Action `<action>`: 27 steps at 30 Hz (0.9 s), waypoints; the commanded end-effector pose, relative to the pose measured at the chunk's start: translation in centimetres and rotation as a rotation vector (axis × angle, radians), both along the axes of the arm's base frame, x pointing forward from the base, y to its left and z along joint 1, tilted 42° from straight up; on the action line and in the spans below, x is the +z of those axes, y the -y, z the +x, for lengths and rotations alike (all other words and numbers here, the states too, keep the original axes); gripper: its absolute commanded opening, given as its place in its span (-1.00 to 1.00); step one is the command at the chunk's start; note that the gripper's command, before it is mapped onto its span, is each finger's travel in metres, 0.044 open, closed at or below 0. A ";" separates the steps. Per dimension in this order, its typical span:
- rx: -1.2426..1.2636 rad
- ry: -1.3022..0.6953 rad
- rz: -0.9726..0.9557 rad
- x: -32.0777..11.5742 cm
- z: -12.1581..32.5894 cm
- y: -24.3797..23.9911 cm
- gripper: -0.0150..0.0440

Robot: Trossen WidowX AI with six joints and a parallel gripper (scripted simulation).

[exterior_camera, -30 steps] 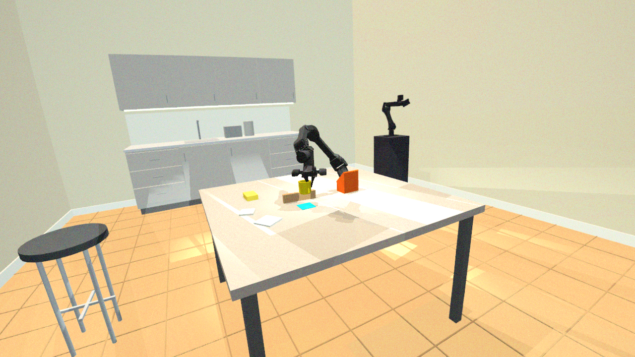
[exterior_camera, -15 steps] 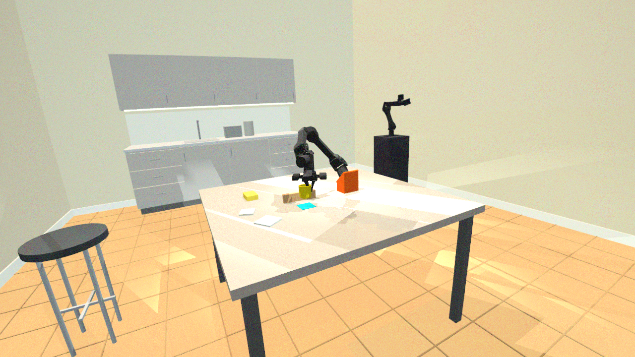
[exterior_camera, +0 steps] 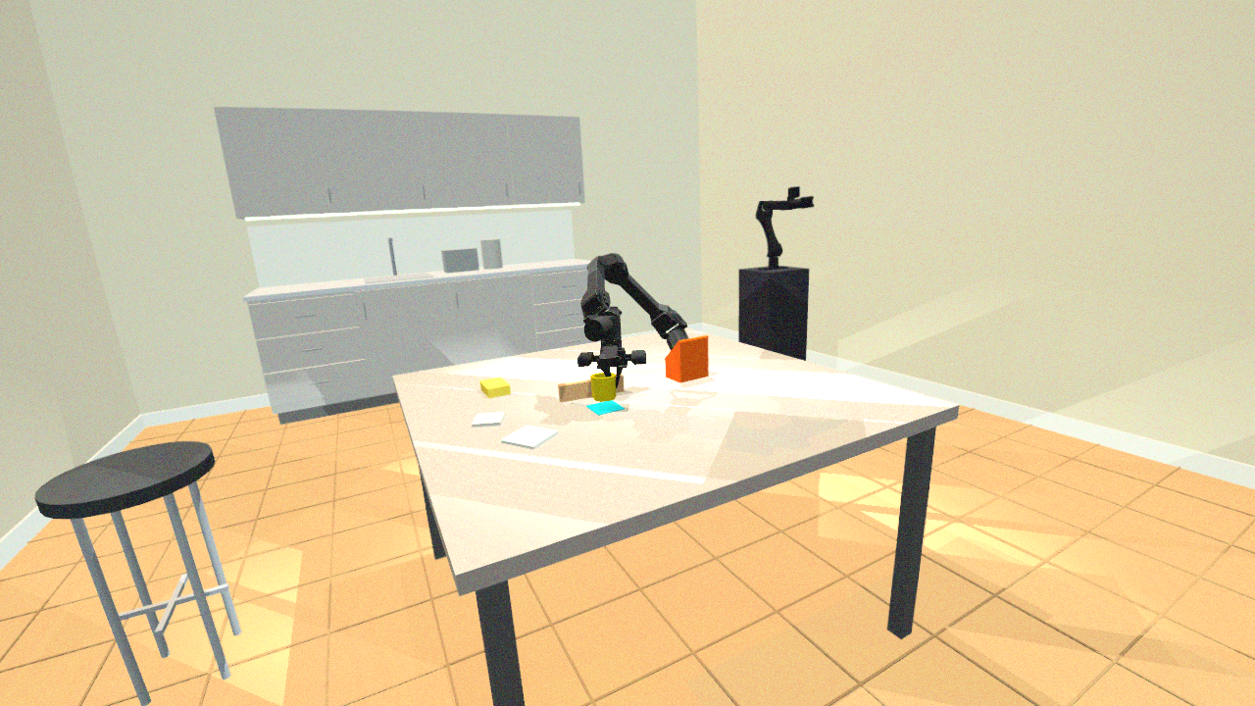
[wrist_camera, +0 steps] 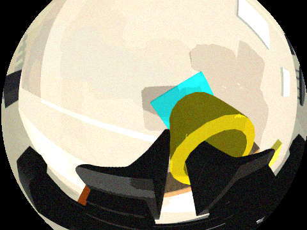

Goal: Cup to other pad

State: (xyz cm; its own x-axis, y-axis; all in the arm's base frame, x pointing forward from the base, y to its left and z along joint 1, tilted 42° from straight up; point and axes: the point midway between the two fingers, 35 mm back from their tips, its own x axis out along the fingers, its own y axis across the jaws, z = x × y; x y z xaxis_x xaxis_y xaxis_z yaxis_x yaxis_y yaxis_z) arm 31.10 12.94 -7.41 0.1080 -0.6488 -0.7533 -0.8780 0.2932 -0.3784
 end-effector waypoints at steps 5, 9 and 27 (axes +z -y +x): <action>0.007 -0.005 -0.010 -1.3 0.0 1.2 -0.49; 0.007 -0.005 -0.010 -1.6 0.0 1.5 -0.49; -0.002 -0.002 -0.003 -1.4 0.1 1.3 -0.22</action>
State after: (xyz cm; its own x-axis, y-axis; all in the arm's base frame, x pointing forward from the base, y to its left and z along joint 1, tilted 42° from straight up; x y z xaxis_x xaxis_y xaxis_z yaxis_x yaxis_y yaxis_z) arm 31.13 11.63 -8.81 0.1047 -0.6518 -0.7511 -0.8788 0.2929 -0.3767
